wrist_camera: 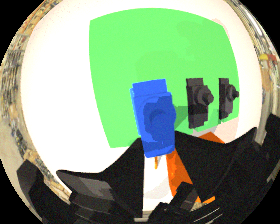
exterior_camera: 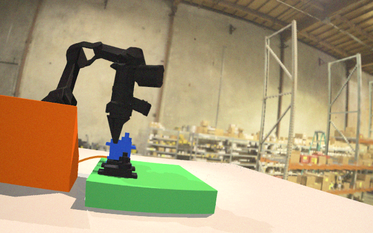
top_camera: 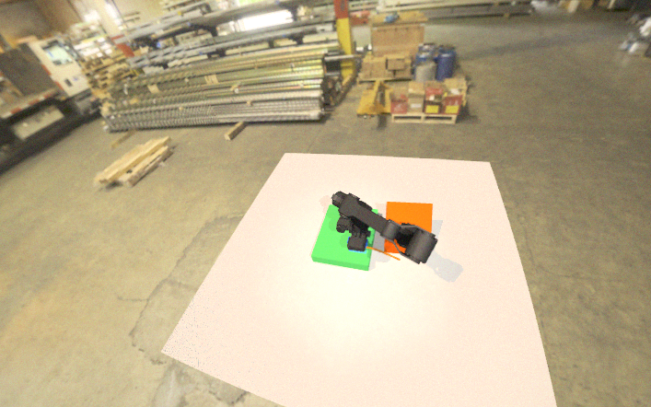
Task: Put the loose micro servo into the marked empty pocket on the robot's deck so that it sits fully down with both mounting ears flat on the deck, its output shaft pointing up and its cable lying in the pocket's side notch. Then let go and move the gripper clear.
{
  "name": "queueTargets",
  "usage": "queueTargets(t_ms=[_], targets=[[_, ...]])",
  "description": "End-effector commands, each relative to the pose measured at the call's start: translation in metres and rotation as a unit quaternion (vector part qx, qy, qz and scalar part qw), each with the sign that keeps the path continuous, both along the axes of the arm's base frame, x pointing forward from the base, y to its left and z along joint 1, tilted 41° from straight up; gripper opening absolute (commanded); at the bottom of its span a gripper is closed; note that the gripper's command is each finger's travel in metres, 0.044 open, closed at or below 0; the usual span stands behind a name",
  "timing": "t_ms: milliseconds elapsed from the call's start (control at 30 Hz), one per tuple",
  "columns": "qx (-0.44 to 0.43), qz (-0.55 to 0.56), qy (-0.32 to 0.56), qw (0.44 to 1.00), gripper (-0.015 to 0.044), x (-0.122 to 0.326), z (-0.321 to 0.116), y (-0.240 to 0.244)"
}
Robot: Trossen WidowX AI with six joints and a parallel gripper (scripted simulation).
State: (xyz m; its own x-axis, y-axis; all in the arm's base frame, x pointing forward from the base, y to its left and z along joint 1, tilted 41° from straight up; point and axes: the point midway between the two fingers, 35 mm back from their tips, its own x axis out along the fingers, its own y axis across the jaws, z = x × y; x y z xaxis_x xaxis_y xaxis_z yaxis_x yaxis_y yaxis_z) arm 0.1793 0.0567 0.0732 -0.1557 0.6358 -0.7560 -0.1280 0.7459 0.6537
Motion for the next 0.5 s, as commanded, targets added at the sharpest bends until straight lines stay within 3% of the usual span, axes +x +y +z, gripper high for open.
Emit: queueTargets(t_ms=[0,467], targets=[[0.002,-0.002,-0.001,1.000,0.0000,0.0002,-0.0024,0.0030],[0.002,-0.002,-0.002,1.000,0.0000,-0.0016,-0.0113,0.0107]])
